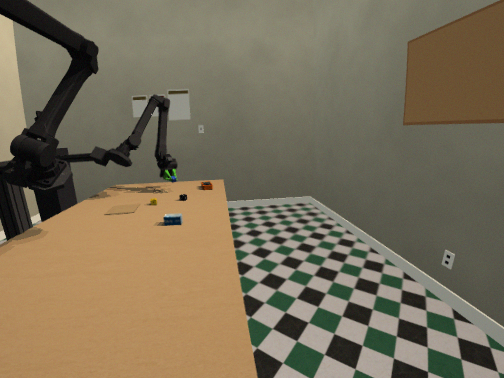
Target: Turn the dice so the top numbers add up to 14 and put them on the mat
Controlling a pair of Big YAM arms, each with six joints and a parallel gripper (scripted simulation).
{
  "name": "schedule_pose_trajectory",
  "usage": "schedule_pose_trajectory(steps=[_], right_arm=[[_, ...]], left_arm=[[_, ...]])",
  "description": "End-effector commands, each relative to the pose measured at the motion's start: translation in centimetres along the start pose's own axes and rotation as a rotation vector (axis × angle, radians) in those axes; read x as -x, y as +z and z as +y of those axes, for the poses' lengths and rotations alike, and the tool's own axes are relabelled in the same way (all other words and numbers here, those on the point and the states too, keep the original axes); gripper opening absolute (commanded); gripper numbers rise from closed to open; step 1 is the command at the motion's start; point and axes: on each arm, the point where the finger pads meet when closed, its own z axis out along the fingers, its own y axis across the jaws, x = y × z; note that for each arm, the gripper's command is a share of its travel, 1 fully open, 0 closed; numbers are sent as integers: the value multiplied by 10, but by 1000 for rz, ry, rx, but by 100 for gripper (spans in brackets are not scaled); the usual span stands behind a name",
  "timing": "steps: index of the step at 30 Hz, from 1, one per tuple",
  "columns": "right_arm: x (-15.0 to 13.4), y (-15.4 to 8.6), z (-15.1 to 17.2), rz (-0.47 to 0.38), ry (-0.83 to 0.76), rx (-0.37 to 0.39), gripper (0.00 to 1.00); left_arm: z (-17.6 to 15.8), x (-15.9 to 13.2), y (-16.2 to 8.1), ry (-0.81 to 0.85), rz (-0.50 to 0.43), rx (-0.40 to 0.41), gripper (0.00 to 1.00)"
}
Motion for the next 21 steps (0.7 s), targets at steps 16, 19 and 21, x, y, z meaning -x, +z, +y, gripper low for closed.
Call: schedule_pose_trajectory(steps=[16, 19, 21], right_arm=[[22, -9, -3, -53, 8, -6, 100], [22, -9, -3, -53, 8, -6, 100], [22, -9, -3, -53, 8, -6, 100]], left_arm=[[2, -48, 22, 18, 5, 13, 26], [2, -51, 23, 18, 6, 13, 26], [-6, -48, 24, 10, 2, 1, 26]])
